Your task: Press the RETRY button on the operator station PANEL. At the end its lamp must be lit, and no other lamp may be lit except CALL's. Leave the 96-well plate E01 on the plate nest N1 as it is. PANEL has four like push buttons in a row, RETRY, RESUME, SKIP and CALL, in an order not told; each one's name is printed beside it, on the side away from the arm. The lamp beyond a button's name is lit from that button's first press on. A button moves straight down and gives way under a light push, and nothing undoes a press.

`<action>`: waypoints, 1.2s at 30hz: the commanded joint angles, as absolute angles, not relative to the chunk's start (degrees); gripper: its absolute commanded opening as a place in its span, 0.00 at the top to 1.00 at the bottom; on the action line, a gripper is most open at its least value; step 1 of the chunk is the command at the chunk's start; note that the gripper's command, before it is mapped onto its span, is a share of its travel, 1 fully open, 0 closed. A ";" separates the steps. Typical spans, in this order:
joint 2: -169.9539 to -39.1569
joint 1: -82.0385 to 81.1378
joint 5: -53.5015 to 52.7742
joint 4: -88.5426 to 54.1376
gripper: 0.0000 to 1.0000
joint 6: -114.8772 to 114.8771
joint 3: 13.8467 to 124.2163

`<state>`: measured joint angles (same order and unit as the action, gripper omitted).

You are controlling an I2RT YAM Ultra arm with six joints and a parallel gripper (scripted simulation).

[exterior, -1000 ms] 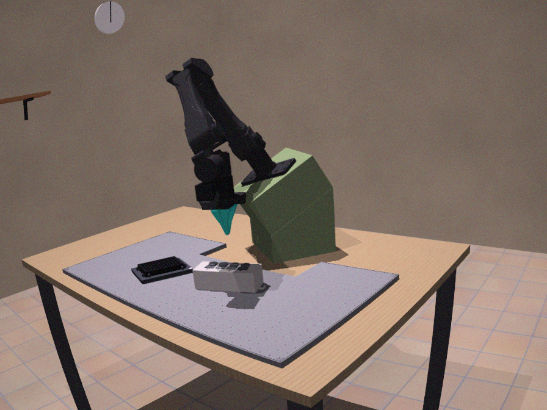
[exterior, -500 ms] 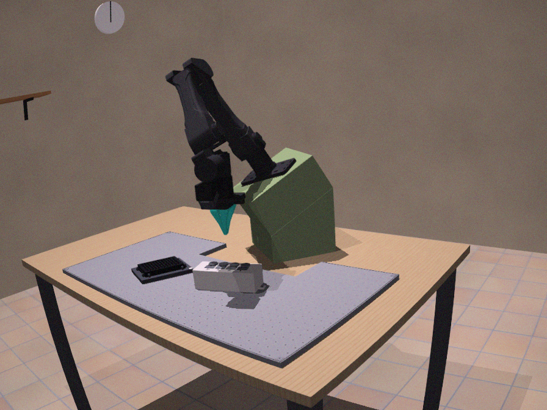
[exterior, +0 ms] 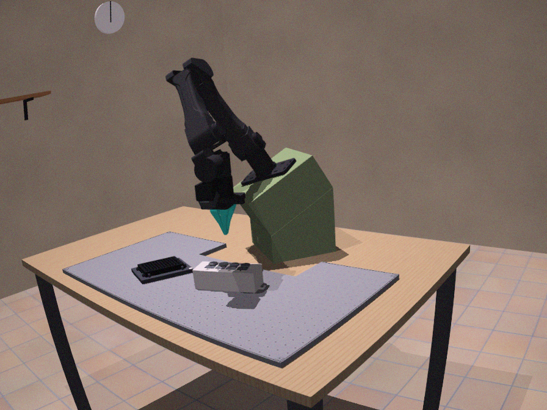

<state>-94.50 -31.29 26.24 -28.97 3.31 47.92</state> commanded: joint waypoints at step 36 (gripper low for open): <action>-100.55 -27.87 25.24 -19.66 1.00 -0.37 45.48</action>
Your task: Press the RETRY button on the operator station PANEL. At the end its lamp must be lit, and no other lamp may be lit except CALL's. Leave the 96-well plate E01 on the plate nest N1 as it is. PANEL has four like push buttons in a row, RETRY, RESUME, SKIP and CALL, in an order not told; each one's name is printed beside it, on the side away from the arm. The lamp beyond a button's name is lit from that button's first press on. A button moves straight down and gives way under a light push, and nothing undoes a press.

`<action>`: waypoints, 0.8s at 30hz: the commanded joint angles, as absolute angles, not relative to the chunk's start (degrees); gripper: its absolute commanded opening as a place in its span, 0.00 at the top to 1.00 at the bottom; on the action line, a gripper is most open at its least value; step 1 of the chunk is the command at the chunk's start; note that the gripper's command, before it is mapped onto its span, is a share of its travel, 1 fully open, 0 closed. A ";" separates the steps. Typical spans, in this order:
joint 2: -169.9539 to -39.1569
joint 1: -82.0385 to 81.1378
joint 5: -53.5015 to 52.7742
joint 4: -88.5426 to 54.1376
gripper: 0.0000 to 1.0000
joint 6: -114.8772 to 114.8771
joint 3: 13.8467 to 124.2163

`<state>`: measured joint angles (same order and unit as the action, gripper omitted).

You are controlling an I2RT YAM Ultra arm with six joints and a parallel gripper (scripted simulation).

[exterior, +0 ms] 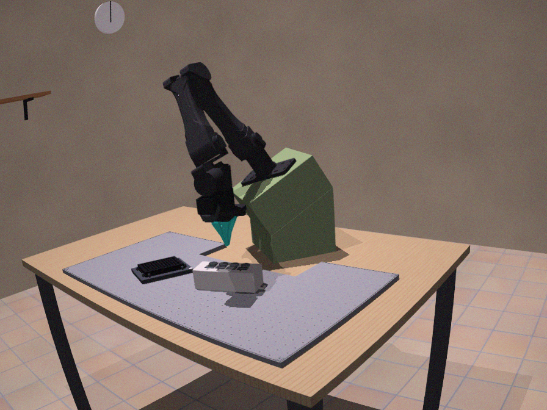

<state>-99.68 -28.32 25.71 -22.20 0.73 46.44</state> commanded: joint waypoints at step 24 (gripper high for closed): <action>-102.75 -26.94 25.14 -15.89 1.00 -1.67 46.02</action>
